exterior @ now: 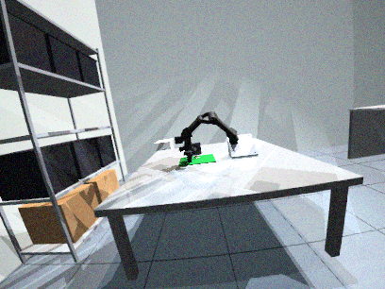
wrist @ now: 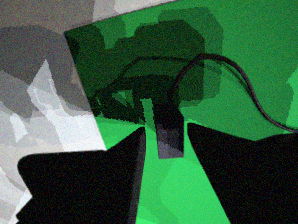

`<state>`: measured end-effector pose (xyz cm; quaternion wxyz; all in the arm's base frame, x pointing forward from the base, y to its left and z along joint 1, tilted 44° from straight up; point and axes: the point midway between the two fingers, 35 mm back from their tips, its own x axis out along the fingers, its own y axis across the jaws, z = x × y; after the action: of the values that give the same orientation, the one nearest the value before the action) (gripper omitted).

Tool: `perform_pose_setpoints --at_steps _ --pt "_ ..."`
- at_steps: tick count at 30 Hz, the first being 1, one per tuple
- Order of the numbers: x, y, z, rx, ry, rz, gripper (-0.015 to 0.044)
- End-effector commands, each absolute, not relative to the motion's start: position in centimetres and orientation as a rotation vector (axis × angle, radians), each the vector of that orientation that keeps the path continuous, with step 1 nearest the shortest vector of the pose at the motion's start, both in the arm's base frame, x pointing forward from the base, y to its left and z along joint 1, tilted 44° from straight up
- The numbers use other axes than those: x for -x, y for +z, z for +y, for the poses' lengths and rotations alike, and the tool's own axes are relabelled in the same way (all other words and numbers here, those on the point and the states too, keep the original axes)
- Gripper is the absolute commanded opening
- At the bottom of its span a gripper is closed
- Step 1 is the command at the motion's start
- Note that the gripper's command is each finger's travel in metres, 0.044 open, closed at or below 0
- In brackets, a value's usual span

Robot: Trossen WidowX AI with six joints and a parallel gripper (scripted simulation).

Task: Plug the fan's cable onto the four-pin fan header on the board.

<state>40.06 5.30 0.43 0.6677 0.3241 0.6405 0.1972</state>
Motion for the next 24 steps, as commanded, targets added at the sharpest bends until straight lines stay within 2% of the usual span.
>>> perform_pose_setpoints --at_steps 1,4,8,13,24 --pt "-40.1 0.5 5.3 -0.730 0.446 1.445 0.0072" --pt "-40.1 0.5 5.3 -0.730 0.446 1.445 0.0000" --pt "-40.1 0.7 5.1 -0.731 0.445 1.445 0.0000" --pt "-39.6 4.0 1.9 -0.739 0.442 1.449 0.0000" --pt "-38.0 1.7 -0.3 -0.585 0.564 1.389 0.0000"
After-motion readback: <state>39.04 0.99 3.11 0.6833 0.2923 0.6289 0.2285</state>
